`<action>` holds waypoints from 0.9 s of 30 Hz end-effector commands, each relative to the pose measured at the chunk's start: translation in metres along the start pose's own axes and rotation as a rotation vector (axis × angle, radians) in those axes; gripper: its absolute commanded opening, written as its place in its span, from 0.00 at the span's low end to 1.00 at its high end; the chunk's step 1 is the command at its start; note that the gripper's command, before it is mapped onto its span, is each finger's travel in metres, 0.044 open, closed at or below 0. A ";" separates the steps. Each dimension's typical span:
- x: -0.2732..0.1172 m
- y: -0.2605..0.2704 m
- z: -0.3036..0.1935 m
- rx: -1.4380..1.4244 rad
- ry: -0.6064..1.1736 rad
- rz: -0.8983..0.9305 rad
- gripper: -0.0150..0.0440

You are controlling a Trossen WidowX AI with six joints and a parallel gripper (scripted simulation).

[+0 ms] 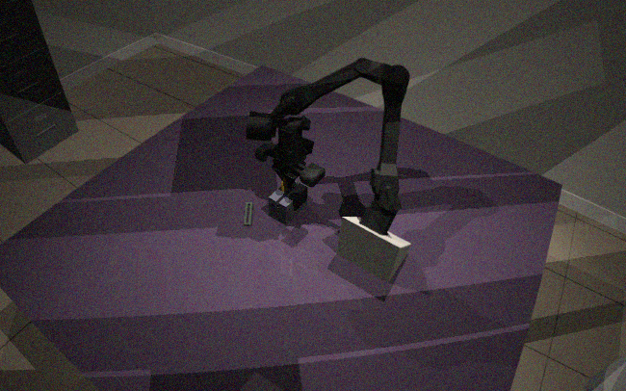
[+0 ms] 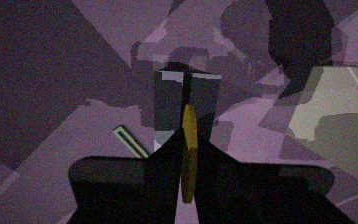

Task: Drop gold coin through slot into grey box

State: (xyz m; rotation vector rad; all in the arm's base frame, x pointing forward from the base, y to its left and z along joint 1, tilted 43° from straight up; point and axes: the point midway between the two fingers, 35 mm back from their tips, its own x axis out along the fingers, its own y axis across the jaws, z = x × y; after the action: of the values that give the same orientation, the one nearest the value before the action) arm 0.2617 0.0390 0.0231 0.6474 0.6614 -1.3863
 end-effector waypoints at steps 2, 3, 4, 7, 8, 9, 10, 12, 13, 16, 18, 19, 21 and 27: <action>0.003 -0.002 0.001 -0.010 -0.006 -0.002 0.25; 0.004 -0.002 0.001 -0.010 -0.006 -0.002 0.25; 0.004 -0.002 0.001 -0.010 -0.006 -0.002 0.25; 0.005 -0.002 0.001 -0.010 -0.006 -0.002 0.25; 0.006 -0.002 0.001 -0.010 -0.006 -0.002 0.25; 0.006 -0.002 0.001 -0.010 -0.006 -0.002 0.25; 0.006 -0.002 0.001 -0.010 -0.006 -0.002 0.25; 0.007 -0.002 0.001 -0.010 -0.006 -0.002 0.25; 0.007 -0.002 0.001 -0.010 -0.006 -0.002 0.25; 0.005 0.000 0.000 0.000 0.000 0.000 0.34; 0.005 0.000 0.000 0.000 0.000 0.000 0.43; 0.005 0.000 0.000 0.000 0.000 0.000 0.48; 0.005 0.000 0.000 0.000 0.000 0.000 0.53; 0.005 0.000 0.000 0.000 0.000 0.000 0.53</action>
State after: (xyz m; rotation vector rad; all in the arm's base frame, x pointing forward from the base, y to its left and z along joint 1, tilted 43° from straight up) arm 0.2615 0.0354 0.0193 0.6465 0.6616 -1.3860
